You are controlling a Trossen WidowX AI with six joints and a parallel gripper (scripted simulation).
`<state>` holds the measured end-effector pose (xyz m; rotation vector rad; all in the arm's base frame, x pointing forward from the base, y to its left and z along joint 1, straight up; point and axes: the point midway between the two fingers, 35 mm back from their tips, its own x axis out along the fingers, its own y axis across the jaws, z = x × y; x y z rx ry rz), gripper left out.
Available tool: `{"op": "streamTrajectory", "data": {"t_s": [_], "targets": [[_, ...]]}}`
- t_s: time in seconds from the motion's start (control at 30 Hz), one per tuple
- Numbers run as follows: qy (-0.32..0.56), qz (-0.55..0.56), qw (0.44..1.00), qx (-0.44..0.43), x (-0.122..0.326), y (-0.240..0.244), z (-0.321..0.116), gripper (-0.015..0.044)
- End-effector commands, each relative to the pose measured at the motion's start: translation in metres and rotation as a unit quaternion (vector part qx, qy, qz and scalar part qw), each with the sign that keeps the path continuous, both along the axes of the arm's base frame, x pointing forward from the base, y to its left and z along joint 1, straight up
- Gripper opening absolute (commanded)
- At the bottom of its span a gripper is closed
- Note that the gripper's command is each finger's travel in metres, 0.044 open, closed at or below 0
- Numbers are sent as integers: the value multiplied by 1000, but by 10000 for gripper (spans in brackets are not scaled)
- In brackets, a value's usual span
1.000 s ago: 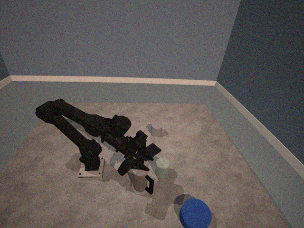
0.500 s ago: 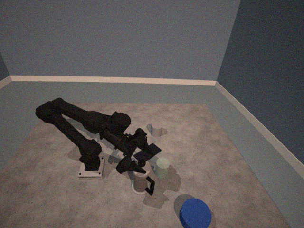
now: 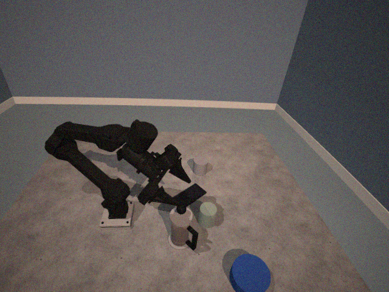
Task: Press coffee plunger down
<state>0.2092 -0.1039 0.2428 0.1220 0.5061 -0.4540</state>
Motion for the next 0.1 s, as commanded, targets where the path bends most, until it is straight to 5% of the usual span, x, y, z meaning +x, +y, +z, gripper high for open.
{"op": "streamTrajectory", "data": {"t_s": [0.0,0.07], "targets": [[0,4,1000,-1,-1,1,2,440],[0,4,1000,-1,-1,1,2,440]]}}
